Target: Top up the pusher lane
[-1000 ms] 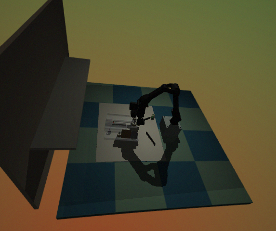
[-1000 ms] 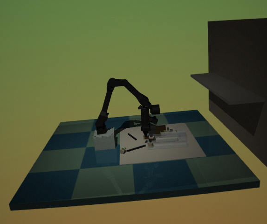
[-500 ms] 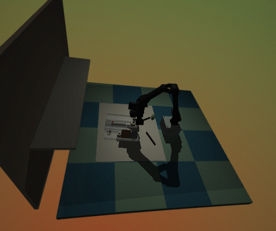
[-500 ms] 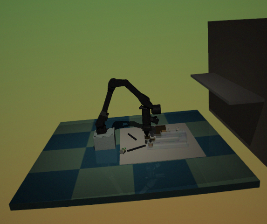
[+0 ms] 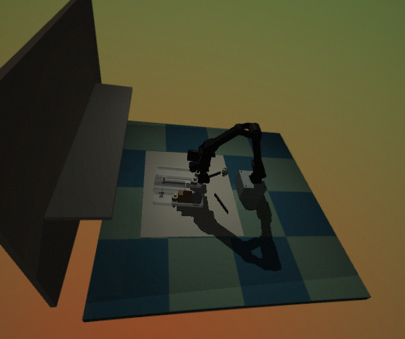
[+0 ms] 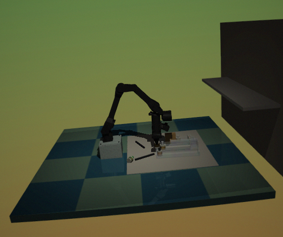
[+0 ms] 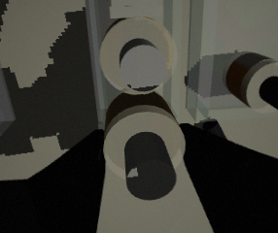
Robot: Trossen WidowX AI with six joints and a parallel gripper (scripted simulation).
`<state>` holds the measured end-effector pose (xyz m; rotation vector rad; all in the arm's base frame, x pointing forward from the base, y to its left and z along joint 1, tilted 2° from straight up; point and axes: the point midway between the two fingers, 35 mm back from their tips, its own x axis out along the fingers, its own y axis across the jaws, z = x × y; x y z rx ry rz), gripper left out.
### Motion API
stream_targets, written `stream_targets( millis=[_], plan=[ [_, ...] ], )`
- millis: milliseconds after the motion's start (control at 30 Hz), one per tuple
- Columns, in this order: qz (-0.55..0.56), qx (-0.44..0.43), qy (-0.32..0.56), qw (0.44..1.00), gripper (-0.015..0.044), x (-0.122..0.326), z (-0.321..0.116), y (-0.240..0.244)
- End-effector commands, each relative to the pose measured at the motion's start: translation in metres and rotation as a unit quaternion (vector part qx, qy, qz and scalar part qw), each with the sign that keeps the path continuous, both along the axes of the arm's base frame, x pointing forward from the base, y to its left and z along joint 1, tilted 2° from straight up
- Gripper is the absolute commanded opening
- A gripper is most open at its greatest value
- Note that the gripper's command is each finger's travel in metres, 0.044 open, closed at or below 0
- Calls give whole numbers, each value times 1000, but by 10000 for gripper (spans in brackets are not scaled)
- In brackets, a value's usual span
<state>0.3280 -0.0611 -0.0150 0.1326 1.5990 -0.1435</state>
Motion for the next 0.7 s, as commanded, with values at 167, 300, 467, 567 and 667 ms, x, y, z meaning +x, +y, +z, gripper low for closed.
stream_targets(
  millis=[167,300,467,567,667],
  plan=[
    [2,-4,-13,1000,0,13,4,-3],
    [2,-4,-13,1000,0,15,4,-3],
    [2,-4,-13,1000,0,17,5,-3],
    [2,-4,-13,1000,0,19,5,-4],
    [2,-4,-14,1000,0,20,6,-4]
  ],
)
